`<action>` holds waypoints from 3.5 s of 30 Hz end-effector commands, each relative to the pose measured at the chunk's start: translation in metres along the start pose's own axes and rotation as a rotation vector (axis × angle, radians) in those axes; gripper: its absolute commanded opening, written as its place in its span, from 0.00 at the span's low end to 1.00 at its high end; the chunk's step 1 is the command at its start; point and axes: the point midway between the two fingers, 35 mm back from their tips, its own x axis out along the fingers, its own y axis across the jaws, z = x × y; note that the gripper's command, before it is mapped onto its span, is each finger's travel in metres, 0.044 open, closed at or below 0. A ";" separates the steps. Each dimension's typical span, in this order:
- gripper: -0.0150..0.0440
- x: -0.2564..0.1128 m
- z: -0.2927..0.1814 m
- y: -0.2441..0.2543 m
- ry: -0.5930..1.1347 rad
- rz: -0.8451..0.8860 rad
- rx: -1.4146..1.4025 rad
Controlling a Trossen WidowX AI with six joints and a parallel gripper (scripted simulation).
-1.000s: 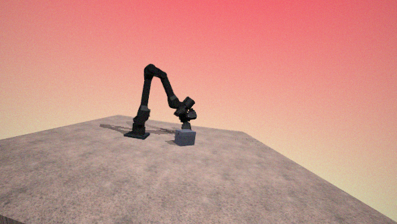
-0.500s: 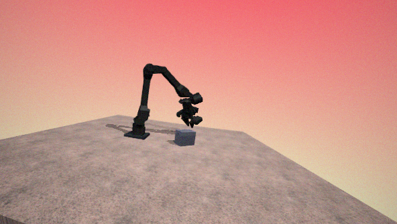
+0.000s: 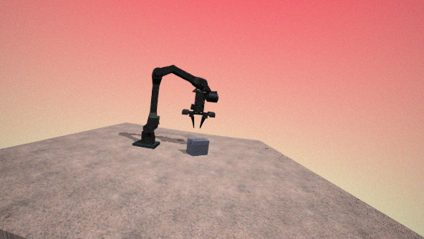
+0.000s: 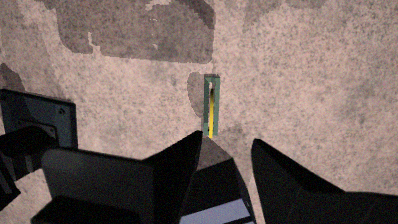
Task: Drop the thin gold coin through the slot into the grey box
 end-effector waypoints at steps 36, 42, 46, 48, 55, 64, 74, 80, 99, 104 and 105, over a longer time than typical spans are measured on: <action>0.53 0.065 -0.012 0.008 0.042 0.035 -0.097; 0.53 0.075 -0.012 0.009 0.042 0.035 -0.097; 0.53 0.081 -0.012 0.009 0.042 0.035 -0.097; 0.53 0.084 -0.012 0.009 0.042 0.035 -0.097; 0.53 0.095 -0.013 0.011 0.042 0.035 -0.097; 0.39 0.102 -0.013 0.012 0.042 0.035 -0.097; 0.25 0.102 -0.013 0.012 0.042 0.035 -0.097; 0.25 0.094 -0.013 0.010 0.042 0.035 -0.097; 0.25 0.047 -0.009 0.005 0.042 0.035 -0.097; 0.25 0.034 -0.009 0.006 0.042 0.035 -0.097; 0.25 0.032 -0.009 0.006 0.042 0.035 -0.097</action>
